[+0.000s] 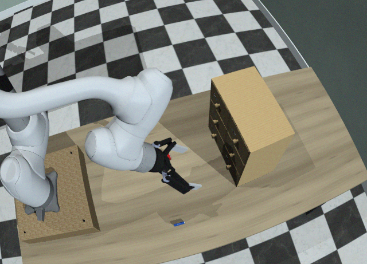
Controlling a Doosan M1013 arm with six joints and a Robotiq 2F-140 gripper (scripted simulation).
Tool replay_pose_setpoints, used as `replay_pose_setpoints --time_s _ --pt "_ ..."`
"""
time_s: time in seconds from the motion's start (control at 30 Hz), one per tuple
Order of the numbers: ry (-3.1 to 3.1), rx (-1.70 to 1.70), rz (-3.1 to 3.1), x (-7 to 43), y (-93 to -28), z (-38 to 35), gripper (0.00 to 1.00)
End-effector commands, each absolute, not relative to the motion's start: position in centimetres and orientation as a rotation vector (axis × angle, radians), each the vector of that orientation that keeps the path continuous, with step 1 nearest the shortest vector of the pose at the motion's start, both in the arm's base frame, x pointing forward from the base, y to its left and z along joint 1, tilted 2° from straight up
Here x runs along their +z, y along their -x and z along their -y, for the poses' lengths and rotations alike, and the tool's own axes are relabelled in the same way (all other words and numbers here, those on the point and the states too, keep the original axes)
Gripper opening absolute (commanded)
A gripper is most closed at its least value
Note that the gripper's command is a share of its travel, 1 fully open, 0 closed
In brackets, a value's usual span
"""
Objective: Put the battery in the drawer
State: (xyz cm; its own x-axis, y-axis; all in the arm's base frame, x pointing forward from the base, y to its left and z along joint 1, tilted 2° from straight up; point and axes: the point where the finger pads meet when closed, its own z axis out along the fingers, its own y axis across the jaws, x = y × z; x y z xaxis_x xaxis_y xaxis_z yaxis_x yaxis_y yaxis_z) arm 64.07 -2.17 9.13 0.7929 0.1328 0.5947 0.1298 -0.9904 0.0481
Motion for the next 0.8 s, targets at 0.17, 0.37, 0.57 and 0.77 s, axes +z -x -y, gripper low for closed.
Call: replay_pose_setpoints --time_s 0.17,0.37,0.57,0.77 --pt "-2.874 1.418 -0.261 7.1 -65.2 1.8 1.0" --pt "-2.865 1.411 -0.235 5.8 -66.3 1.6 1.0" --pt "-2.866 1.415 -0.232 5.4 -66.8 1.5 1.0" --pt "-2.868 1.446 -0.24 5.0 -67.1 1.5 1.0"
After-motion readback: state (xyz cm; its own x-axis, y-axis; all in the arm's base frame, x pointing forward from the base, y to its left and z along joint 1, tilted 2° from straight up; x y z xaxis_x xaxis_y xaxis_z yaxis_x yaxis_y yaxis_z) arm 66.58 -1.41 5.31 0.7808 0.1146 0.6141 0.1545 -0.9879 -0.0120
